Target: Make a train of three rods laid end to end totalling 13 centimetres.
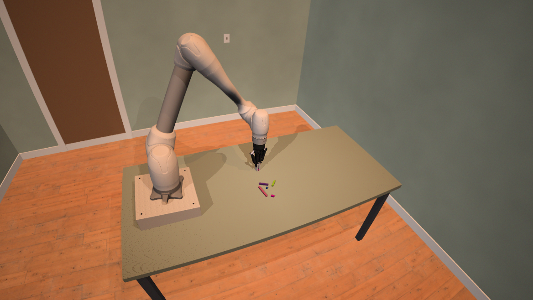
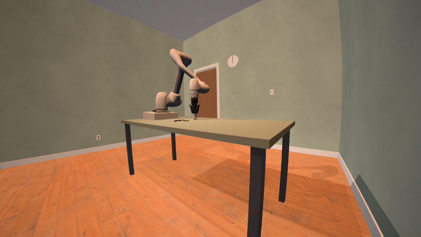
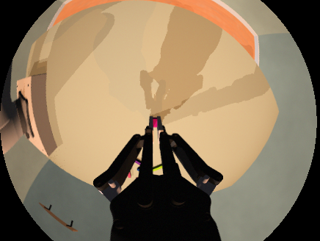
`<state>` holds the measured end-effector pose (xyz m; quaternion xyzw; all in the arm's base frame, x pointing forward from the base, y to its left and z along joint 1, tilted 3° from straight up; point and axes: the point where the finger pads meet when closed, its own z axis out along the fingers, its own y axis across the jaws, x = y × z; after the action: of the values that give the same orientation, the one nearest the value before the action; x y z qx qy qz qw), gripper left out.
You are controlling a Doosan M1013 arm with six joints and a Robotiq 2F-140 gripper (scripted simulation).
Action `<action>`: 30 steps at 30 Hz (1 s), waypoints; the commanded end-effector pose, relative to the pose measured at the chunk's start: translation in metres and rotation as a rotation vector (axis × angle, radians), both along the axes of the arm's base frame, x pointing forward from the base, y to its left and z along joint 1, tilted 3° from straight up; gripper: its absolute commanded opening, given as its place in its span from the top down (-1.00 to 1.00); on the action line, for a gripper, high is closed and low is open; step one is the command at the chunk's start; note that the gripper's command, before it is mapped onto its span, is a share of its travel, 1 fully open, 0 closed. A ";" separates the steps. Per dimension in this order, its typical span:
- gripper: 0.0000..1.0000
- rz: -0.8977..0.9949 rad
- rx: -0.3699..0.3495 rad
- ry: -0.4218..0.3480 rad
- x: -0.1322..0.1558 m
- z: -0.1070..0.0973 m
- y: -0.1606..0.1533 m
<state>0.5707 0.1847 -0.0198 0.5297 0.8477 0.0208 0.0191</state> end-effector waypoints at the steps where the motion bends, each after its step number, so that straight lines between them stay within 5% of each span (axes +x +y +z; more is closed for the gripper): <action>1: 0.94 0.000 0.000 0.000 0.000 0.000 0.000; 23: 0.94 0.000 0.000 0.000 0.000 0.000 0.000; 30: 0.80 0.000 0.000 0.000 0.000 0.000 0.000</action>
<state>0.5707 0.1847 -0.0198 0.5297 0.8477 0.0208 0.0191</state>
